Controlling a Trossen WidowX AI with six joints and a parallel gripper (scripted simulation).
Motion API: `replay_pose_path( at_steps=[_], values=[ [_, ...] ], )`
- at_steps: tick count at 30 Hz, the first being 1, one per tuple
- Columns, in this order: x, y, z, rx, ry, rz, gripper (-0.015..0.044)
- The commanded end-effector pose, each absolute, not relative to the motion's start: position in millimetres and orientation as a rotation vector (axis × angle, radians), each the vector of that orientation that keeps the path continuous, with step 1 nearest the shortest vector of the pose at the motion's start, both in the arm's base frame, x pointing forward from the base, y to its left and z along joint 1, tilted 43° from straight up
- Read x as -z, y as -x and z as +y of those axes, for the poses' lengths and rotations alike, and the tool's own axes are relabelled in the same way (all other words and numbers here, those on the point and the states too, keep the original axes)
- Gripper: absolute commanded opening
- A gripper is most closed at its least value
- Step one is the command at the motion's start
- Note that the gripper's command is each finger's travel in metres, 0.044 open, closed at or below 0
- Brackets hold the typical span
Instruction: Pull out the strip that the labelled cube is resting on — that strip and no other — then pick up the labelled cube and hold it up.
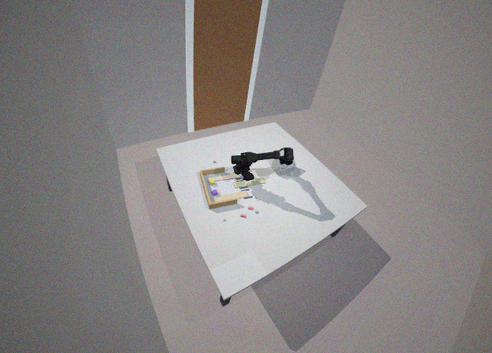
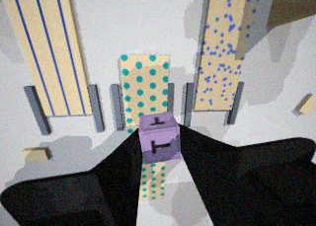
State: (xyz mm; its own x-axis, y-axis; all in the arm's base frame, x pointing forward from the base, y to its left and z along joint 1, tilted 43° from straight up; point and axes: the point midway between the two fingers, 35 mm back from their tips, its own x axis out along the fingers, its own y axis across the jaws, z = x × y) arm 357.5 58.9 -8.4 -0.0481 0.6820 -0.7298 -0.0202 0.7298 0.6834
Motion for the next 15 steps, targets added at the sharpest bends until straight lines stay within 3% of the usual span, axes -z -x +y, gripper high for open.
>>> replay_pose_path(
  at_steps=[1,15],
  values=[
    [5.8,-349.1,56.2,-0.62,-0.555,1.525,0.0],
    [8.5,-300.9,50.8,-0.619,-0.556,1.528,0.0]
  ],
)
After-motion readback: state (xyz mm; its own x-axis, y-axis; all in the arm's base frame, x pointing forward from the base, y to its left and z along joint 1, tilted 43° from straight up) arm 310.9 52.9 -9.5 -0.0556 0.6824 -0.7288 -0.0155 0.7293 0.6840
